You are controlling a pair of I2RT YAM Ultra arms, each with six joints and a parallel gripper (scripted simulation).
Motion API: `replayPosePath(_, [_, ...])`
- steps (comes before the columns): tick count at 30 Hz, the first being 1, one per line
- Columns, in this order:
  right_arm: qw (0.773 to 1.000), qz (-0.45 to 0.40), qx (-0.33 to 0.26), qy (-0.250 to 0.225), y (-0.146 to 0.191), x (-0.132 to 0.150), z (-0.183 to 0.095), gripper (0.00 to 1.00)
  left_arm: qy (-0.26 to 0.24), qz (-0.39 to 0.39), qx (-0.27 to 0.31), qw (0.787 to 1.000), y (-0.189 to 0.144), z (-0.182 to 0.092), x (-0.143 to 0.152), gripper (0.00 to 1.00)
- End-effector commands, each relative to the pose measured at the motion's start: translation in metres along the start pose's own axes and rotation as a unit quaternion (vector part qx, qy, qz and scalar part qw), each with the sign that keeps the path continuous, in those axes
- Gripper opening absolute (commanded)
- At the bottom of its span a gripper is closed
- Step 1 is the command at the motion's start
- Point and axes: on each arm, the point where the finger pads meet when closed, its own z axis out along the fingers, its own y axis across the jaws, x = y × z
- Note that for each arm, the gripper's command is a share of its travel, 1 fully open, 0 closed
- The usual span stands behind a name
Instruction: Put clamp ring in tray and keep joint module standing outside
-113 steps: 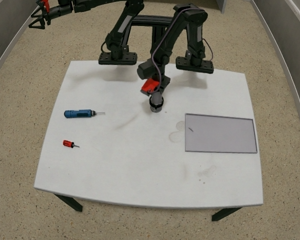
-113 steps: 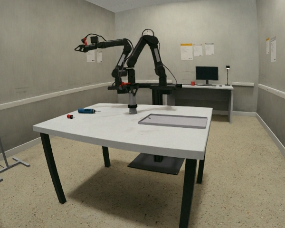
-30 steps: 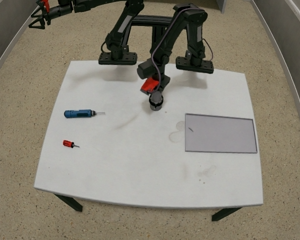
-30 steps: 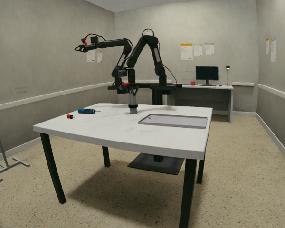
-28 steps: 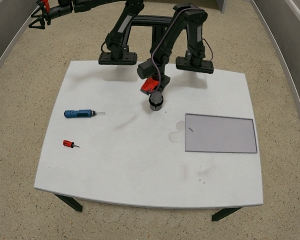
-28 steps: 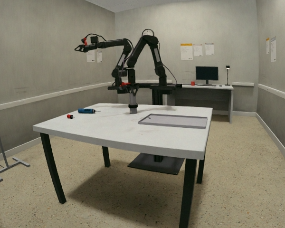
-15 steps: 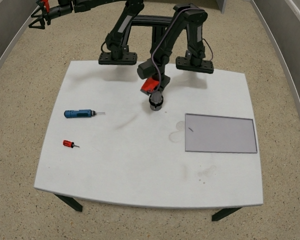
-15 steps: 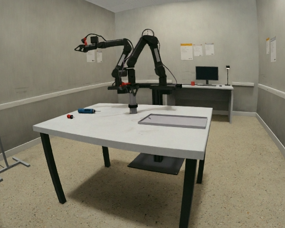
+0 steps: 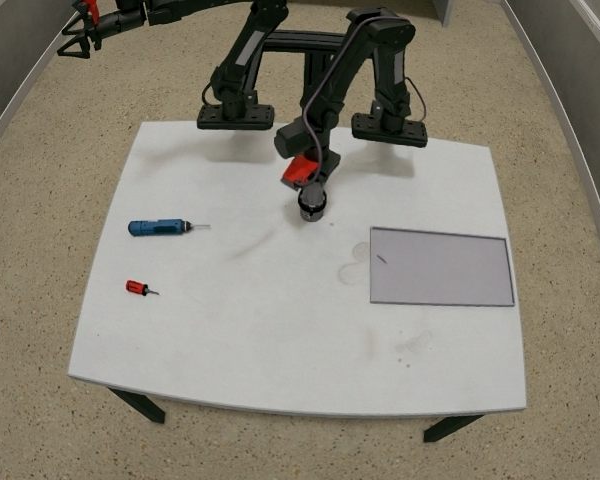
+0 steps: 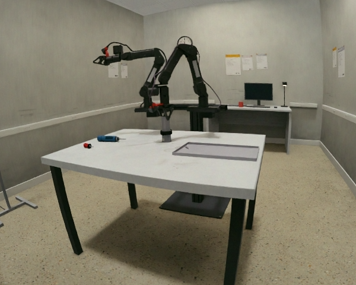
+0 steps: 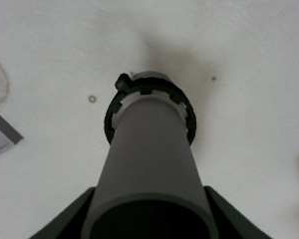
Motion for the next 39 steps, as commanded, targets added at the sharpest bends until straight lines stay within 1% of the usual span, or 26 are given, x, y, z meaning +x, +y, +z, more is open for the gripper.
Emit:
replayPosePath(1, [1.000,0.000,-0.001,-0.012,0.001,-0.009,-0.002,1.00,0.010,-0.007,0.010,1.000,0.001,0.000,0.007,0.48])
replayPosePath(2, [1.000,0.000,-0.001,-0.012,0.001,-0.009,-0.002,1.00,0.009,-0.007,0.010,1.000,0.001,0.000,0.007,0.48])
replayPosePath(3, [1.000,0.000,-0.001,-0.012,0.001,-0.009,-0.002,1.00,-0.001,-0.002,0.009,1.000,-0.003,-0.002,-0.001,0.48])
replayPosePath(4, [1.000,0.000,-0.001,-0.012,0.001,-0.009,-0.002,1.00,0.009,-0.007,0.010,1.000,0.001,0.000,0.007,0.48])
replayPosePath(7, [1.000,0.000,-0.001,-0.012,0.001,-0.009,-0.002,1.00,0.009,-0.007,0.010,1.000,0.001,0.000,0.007,0.48])
replayPosePath(20, [1.000,0.000,-0.001,-0.012,0.001,-0.009,-0.002,1.00,-0.004,-0.002,0.006,1.000,-0.002,-0.002,-0.003,0.48])
replayPosePath(25, [1.000,0.000,-0.001,-0.012,0.001,-0.009,-0.002,1.00,-0.003,-0.007,0.010,1.000,0.000,-0.002,-0.001,0.48])
replayPosePath(36, [1.000,0.000,-0.001,-0.012,0.001,-0.009,-0.002,1.00,-0.014,-0.007,0.006,1.000,0.001,-0.003,-0.007,0.48])
replayPosePath(39, [1.000,0.000,-0.001,-0.012,0.001,-0.009,-0.002,1.00,-0.007,-0.002,0.003,1.000,-0.001,-0.002,-0.004,0.48])
